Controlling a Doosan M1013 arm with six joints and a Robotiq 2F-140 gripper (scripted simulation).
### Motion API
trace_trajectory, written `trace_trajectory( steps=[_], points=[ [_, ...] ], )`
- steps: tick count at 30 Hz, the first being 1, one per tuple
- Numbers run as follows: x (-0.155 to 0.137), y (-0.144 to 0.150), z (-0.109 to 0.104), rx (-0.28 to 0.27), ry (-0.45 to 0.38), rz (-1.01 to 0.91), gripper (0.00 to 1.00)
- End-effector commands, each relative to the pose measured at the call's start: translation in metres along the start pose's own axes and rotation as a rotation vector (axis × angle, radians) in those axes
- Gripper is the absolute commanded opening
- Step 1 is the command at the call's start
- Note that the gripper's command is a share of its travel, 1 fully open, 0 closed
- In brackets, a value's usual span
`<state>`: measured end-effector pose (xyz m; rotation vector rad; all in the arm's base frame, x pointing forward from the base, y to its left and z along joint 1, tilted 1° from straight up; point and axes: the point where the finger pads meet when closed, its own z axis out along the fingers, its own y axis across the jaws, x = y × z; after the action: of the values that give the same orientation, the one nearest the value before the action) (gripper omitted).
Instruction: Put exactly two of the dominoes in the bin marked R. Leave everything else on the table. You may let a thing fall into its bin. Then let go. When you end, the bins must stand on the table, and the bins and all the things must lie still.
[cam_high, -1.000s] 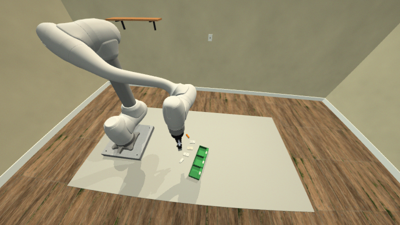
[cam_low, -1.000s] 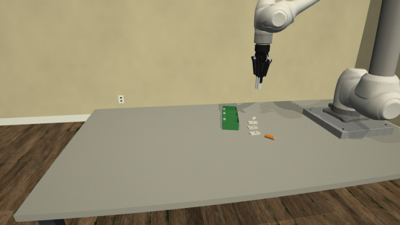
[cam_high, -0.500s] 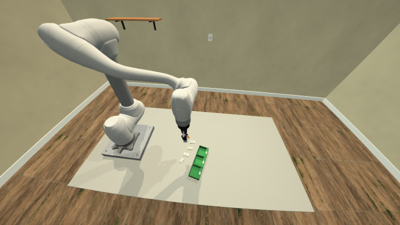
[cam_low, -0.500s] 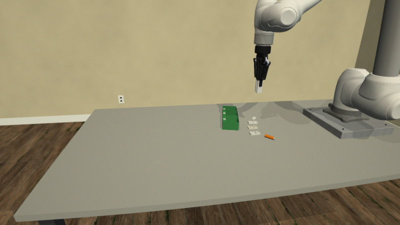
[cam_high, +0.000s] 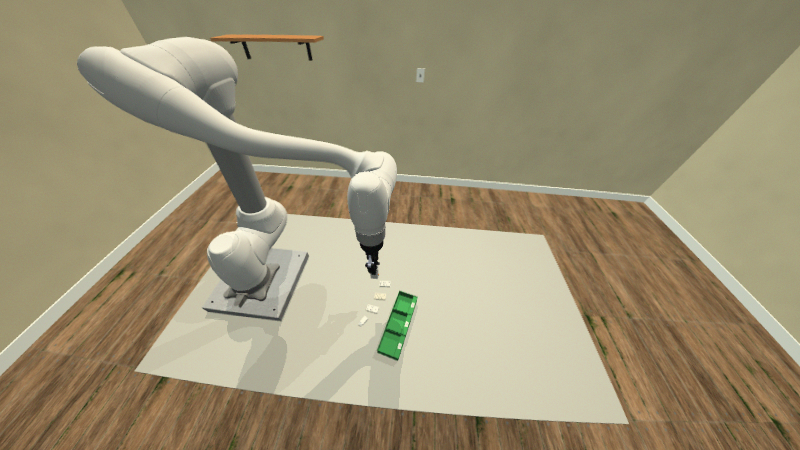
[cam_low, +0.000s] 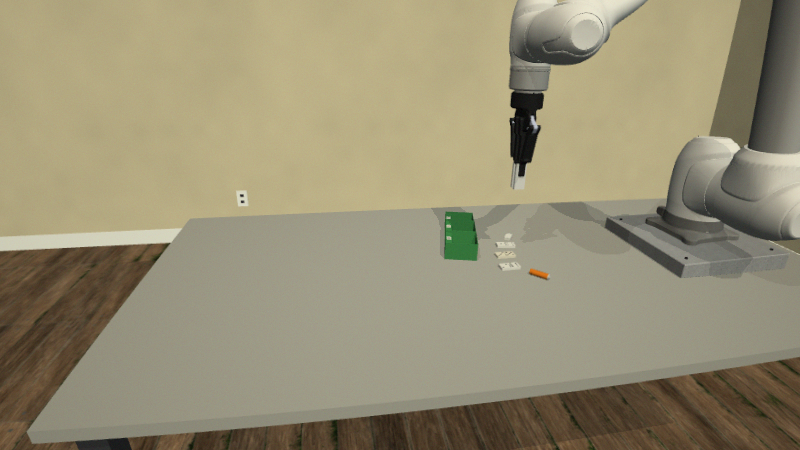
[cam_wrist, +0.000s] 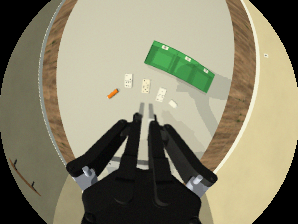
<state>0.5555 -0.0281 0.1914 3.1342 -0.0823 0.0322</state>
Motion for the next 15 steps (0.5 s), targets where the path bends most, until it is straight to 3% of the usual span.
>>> trace_trajectory(
  steps=[1,7,15],
  points=[
    [0.006,0.013,0.008,0.0,0.0,0.1,0.05],
    [0.025,0.053,0.032,0.001,0.0,0.361,0.05],
    [0.044,0.093,0.055,0.0,0.0,0.38,0.05]
  ],
)
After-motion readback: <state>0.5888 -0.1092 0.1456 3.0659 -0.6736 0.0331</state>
